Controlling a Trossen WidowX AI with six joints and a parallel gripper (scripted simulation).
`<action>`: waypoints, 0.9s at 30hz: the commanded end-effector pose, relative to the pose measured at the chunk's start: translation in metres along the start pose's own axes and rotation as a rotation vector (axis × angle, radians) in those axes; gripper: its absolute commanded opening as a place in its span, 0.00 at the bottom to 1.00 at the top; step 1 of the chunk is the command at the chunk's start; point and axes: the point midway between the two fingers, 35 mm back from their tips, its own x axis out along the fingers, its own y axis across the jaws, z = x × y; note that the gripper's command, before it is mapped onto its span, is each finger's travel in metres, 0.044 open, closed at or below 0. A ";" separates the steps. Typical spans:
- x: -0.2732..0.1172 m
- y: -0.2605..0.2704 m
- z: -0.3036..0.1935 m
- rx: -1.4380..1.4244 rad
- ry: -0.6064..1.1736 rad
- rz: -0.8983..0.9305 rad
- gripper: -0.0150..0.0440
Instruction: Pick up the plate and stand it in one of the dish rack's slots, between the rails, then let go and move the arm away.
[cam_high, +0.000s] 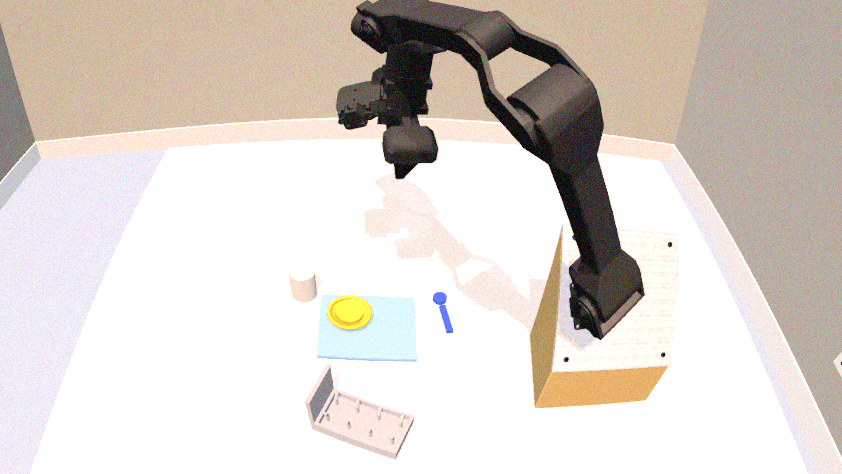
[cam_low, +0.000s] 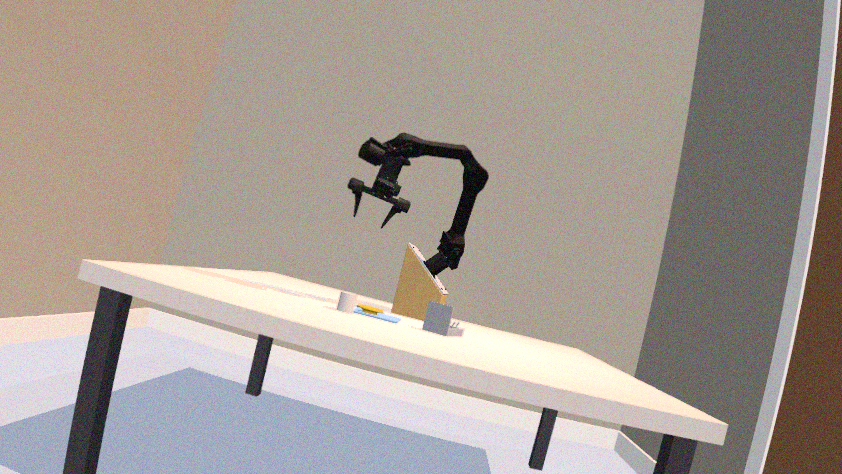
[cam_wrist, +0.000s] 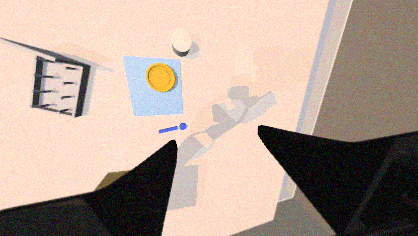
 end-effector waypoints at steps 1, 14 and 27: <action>0.037 0.041 0.046 0.074 0.019 0.092 0.93; 0.071 0.072 0.073 0.128 0.044 0.152 0.93; 0.176 0.089 0.072 0.127 0.043 0.157 0.93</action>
